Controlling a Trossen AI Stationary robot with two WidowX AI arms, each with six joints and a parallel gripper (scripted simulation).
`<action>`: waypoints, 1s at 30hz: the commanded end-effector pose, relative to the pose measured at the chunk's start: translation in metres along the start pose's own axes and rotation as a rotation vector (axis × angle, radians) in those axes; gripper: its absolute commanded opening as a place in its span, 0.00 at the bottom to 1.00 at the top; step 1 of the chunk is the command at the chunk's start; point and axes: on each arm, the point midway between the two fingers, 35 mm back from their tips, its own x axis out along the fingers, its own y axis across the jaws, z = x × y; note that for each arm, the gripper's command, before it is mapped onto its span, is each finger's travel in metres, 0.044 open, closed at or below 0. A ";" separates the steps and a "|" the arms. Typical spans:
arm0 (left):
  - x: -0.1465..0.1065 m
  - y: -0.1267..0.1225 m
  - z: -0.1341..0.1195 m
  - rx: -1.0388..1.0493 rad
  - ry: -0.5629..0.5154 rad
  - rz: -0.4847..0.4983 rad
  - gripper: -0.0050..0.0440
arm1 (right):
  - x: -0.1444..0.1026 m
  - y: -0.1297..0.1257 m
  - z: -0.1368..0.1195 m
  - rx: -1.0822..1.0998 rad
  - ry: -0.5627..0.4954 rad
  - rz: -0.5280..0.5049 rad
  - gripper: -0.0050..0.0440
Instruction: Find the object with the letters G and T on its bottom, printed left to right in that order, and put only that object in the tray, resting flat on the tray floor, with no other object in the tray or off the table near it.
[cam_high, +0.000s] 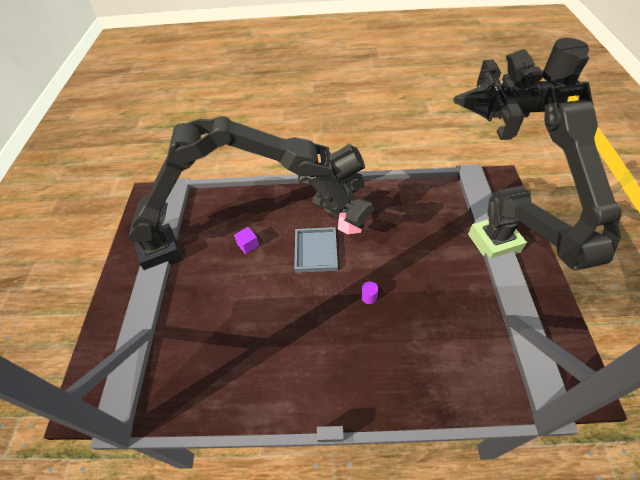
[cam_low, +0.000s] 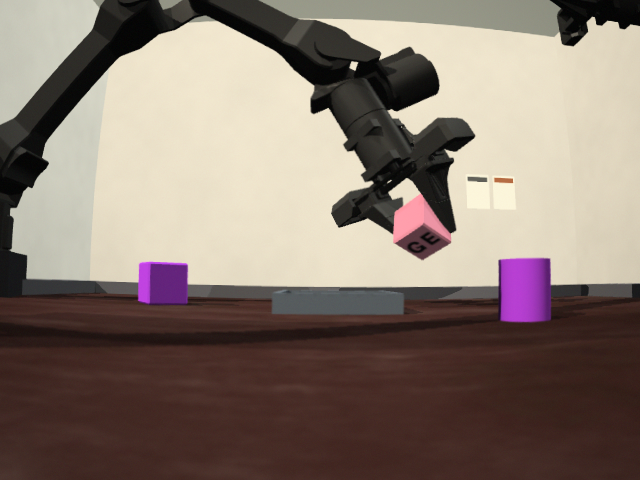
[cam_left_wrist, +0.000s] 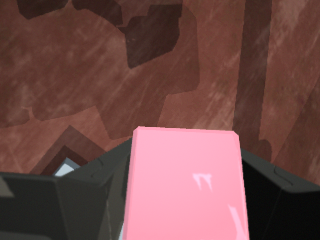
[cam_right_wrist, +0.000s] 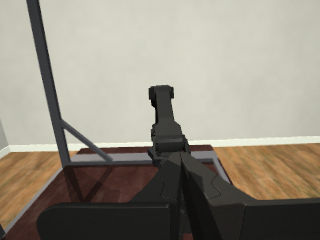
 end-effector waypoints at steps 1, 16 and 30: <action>-0.002 0.000 0.019 0.080 -0.076 -0.006 0.45 | 0.000 0.000 0.004 -0.008 -0.001 -0.001 0.00; 0.003 0.012 0.060 0.317 -0.249 0.052 0.45 | 0.000 0.000 0.004 -0.008 -0.001 -0.001 0.00; 0.005 0.025 0.091 0.508 -0.381 0.144 0.45 | 0.000 0.000 0.004 -0.008 -0.001 -0.001 0.00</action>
